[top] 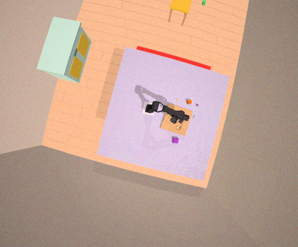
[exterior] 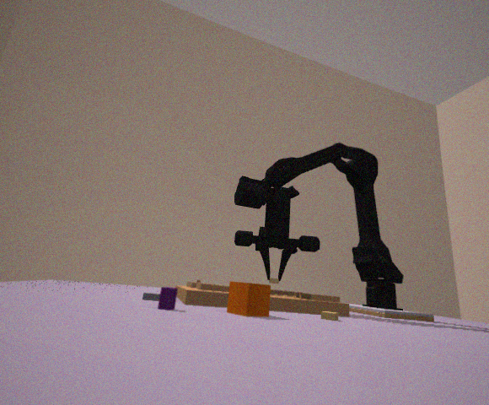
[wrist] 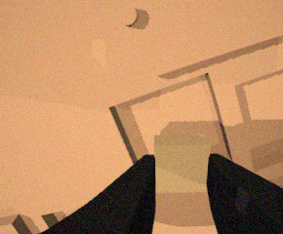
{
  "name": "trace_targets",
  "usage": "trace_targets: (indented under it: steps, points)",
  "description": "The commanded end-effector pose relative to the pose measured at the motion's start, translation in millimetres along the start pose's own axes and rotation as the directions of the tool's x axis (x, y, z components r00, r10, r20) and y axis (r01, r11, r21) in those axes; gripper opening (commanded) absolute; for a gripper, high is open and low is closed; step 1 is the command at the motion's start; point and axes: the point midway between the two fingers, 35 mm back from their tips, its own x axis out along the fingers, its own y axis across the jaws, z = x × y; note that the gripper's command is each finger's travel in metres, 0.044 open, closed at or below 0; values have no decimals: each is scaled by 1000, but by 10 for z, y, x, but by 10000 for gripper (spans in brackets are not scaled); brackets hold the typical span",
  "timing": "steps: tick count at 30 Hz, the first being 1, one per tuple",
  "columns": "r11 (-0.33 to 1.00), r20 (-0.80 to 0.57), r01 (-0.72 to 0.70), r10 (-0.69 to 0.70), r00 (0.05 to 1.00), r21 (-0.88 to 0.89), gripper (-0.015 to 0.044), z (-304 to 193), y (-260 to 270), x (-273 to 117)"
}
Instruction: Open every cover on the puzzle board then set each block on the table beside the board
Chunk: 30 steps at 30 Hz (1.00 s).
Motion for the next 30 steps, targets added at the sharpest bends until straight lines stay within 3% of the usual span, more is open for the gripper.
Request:
trace_targets:
  steps: [1,22,30]
  points:
    - [1000,-2,-2,2,1000,0,80,-2,1,-77]
    - [1000,-2,-2,2,1000,0,80,-1,0,-561]
    - [1000,-4,-1,1,1000,0,80,-161,-53,-579]
